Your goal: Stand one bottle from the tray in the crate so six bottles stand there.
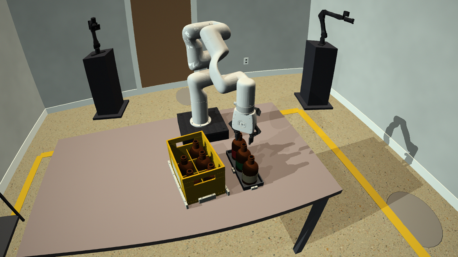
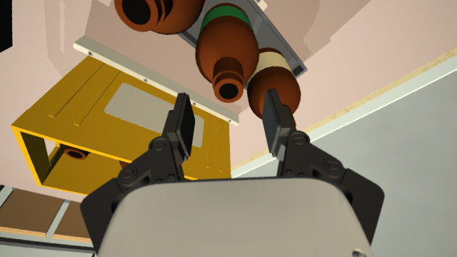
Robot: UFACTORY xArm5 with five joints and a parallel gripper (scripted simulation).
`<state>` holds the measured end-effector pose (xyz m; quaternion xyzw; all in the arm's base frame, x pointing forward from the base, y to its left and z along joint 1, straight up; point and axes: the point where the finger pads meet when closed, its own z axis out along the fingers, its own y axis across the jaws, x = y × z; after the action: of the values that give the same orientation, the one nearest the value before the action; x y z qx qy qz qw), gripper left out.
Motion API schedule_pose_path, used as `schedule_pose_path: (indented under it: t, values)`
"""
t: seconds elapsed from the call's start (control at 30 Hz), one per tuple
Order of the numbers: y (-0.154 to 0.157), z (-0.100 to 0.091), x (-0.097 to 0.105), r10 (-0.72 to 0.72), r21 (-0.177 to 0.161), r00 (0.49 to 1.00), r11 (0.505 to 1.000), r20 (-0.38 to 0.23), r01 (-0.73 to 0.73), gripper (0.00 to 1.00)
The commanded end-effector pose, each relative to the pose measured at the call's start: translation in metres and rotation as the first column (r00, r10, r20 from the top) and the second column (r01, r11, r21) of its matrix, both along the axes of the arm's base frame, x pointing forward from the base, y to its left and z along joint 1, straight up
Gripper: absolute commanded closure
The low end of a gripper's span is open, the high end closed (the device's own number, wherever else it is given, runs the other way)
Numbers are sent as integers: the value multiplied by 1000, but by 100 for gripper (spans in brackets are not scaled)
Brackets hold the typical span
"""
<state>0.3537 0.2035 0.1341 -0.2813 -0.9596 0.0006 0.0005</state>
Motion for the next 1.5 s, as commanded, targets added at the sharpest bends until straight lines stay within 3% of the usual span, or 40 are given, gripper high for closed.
schedule_pose_path:
  t: [0.0, 1.47]
  values:
    - [1, 1, 1, 0, 2, 1000, 1000, 3, 0, 35]
    - [1, -4, 1, 0, 2, 1000, 1000, 3, 0, 35]
